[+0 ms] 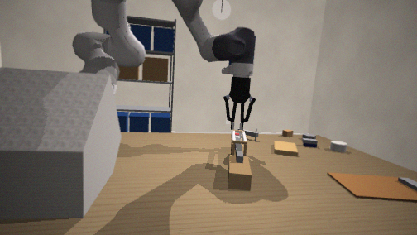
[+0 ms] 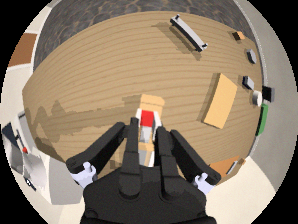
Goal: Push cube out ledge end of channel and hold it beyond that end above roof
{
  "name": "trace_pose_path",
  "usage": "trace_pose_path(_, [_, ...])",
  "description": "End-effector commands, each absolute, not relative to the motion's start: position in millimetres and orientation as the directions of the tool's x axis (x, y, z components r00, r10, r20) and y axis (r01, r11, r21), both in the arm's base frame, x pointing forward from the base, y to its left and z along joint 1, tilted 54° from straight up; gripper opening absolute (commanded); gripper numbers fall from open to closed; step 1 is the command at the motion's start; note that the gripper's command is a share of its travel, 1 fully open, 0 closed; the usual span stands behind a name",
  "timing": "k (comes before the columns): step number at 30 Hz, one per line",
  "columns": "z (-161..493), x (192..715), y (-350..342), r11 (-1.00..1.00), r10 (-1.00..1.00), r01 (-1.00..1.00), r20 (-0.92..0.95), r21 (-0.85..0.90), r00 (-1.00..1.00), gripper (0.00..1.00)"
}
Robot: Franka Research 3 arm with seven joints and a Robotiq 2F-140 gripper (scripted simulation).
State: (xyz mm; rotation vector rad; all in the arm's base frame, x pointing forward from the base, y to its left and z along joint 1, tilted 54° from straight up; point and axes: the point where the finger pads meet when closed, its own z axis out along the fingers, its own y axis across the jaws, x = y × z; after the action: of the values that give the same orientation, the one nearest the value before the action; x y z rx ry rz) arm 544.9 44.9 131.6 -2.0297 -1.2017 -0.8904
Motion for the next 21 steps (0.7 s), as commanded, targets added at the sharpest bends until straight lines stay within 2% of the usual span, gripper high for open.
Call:
trace_pose_path(1, [130.9,544.6,45.6,-0.403,0.491,0.901,0.791,-0.164,0.364,0.00])
trace_pose_path(21, [178.2,525.5,-16.4,-0.403,0.491,0.901,0.791,-0.164,0.364,0.00])
